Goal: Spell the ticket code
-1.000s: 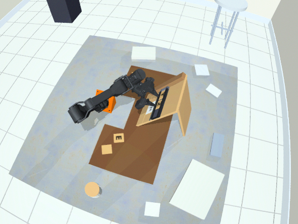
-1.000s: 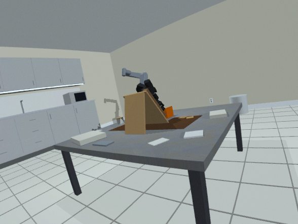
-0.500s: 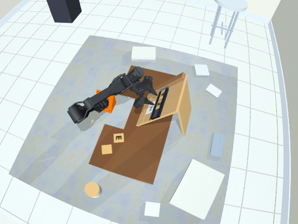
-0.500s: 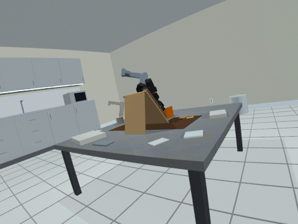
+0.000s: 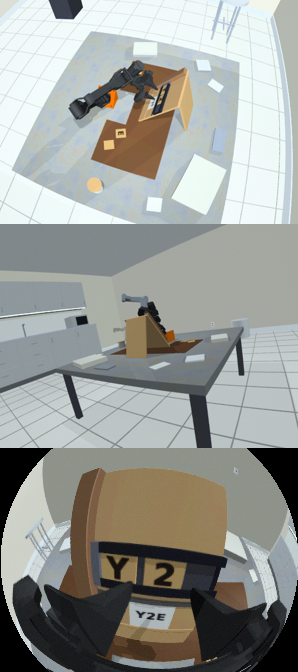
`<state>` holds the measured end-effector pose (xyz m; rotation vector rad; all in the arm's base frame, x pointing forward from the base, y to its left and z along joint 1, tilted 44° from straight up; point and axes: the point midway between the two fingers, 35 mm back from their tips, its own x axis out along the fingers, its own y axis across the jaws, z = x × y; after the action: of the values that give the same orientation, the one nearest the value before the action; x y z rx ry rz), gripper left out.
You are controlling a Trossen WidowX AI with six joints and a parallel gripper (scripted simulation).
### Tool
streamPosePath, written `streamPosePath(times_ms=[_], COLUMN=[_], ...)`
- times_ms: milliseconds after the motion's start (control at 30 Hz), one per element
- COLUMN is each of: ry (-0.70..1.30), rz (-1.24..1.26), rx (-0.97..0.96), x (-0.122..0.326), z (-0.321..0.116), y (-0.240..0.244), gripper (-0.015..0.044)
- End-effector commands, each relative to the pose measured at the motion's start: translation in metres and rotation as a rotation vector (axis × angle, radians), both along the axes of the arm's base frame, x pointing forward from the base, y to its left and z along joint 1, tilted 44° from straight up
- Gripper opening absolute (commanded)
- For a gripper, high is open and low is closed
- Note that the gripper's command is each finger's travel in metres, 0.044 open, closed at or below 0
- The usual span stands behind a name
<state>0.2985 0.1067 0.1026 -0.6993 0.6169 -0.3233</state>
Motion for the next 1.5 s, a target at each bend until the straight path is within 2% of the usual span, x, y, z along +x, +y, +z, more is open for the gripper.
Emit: streamPosePath(times_ms=[0,367,800,1067,1333,1467], ry=[-0.006,0.0,0.005,0.229,0.457,0.496], rz=[-0.005,0.0,-0.002,-0.155,-0.422,-0.481], rx=[0.002,0.0,0.0,0.027,0.055,0.057], x=[-0.002,0.0,0.0,0.022,0.026,0.024], z=[0.003,0.0,0.0,0.007,0.027,0.033], y=[0.0,0.0,0.0,-0.001,-0.022,-0.027], gripper=[0.0295,0.0006,0.0,0.0,0.0,0.0])
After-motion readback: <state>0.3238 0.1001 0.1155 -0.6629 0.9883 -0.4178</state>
